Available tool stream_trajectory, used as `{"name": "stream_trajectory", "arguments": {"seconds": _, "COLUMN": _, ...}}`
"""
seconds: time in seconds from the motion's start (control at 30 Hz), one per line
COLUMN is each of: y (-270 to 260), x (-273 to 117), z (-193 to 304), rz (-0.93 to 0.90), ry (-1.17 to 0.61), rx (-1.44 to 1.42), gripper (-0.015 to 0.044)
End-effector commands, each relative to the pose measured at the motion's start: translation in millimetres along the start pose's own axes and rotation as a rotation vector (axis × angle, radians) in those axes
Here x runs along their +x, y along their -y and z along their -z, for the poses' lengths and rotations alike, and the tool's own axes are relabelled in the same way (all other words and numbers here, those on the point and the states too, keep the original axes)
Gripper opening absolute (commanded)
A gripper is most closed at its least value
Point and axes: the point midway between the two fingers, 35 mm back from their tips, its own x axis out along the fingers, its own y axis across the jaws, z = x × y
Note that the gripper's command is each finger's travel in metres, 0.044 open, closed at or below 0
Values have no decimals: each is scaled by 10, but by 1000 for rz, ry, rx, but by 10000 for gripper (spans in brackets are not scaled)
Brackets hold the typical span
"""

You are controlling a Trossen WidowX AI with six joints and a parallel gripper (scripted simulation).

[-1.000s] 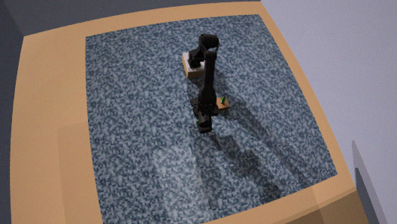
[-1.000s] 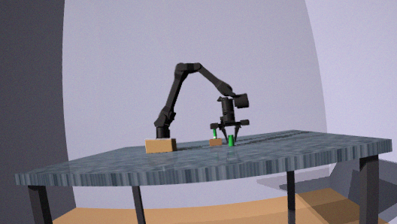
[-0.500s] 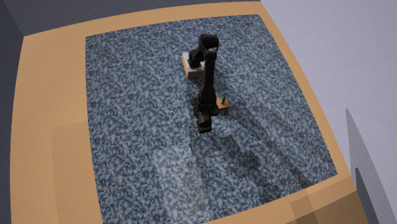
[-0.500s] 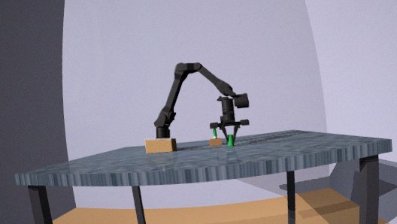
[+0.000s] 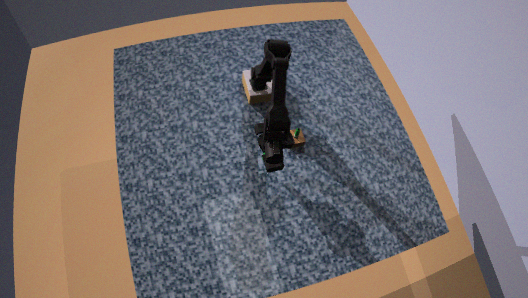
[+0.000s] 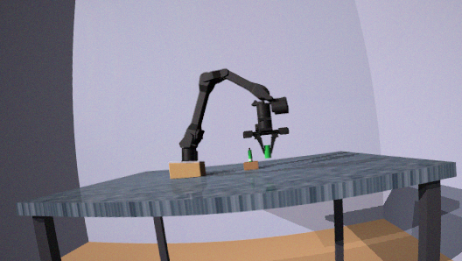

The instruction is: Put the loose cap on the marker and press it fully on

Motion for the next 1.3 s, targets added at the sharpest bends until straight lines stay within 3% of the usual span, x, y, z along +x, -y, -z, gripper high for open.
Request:
{"name": "stream_trajectory", "arguments": {"seconds": 0.0, "y": 8, "x": -97, "z": -6, "rz": 12, "ry": 2, "rx": -8, "gripper": 0}}
{"name": "stream_trajectory", "arguments": {"seconds": 1.27, "y": -483, "x": -519, "z": -1177, "rz": 7, "ry": 11, "rx": 12, "gripper": 0}}
